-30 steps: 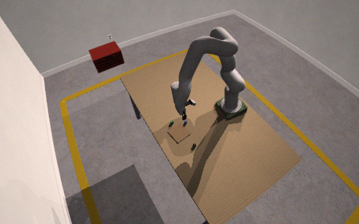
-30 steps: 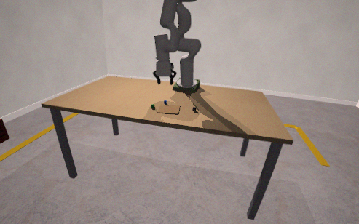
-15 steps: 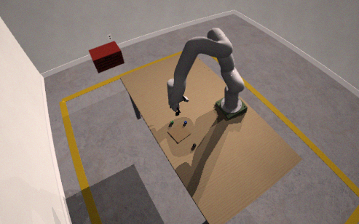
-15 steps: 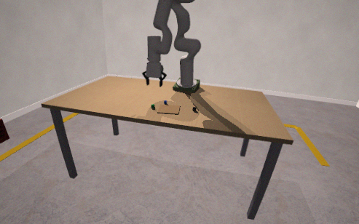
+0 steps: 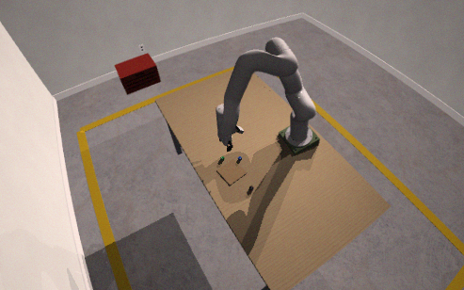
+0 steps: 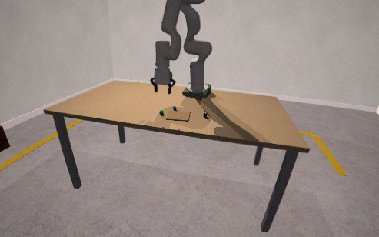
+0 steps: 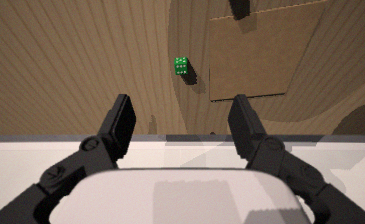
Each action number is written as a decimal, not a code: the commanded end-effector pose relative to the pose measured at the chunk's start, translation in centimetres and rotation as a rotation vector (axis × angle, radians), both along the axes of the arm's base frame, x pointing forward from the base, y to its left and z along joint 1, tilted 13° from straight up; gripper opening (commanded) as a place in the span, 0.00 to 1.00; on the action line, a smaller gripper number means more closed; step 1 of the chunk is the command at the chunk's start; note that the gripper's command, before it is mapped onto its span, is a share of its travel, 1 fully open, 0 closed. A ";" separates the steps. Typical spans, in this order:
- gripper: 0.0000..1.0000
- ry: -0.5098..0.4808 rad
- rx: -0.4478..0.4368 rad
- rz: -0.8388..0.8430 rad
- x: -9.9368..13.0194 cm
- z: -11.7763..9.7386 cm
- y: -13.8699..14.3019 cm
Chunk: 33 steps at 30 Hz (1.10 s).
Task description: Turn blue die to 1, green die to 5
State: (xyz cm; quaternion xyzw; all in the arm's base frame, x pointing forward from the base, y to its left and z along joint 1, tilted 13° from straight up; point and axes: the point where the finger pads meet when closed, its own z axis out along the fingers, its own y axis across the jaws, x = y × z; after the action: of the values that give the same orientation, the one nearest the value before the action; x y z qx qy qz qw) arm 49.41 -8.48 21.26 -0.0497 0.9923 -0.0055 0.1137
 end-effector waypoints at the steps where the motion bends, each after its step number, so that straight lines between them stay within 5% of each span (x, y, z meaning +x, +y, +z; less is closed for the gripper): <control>1: 1.00 -0.001 0.000 0.000 0.7 -2.6 0.0; 10: 1.00 -0.001 0.000 0.000 2.2 -8.6 -0.1; 33: 1.00 -0.001 0.000 0.000 2.3 -9.1 -0.1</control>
State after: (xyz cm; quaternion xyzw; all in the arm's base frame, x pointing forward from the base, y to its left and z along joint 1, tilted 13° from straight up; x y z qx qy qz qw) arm 51.69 -8.56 12.11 -0.0497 0.9923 -0.0052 0.1134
